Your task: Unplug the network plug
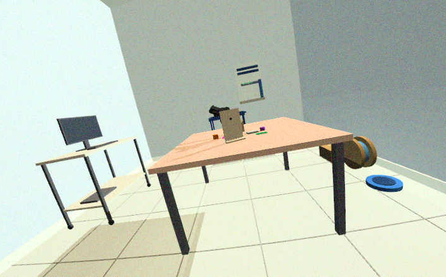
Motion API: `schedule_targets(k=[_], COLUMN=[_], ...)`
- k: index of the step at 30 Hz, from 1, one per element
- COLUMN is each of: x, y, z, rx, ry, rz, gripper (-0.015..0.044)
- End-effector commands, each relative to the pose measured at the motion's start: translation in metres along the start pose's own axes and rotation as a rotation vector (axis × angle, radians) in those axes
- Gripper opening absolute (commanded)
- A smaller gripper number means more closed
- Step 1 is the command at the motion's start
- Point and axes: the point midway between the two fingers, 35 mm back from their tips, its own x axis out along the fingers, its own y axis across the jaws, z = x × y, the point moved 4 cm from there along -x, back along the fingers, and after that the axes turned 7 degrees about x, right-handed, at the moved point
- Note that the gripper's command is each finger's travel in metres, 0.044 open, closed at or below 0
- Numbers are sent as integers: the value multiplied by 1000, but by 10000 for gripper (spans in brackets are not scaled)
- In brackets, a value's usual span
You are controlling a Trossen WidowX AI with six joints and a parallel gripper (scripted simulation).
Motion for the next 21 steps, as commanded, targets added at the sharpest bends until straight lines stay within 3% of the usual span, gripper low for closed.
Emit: schedule_targets(k=[1, 21], x=[3, 18], y=[-4, -14], z=[0, 2], rx=[-7, -7], ry=[3, 3], rz=[-5, -3], gripper=[0, 0])
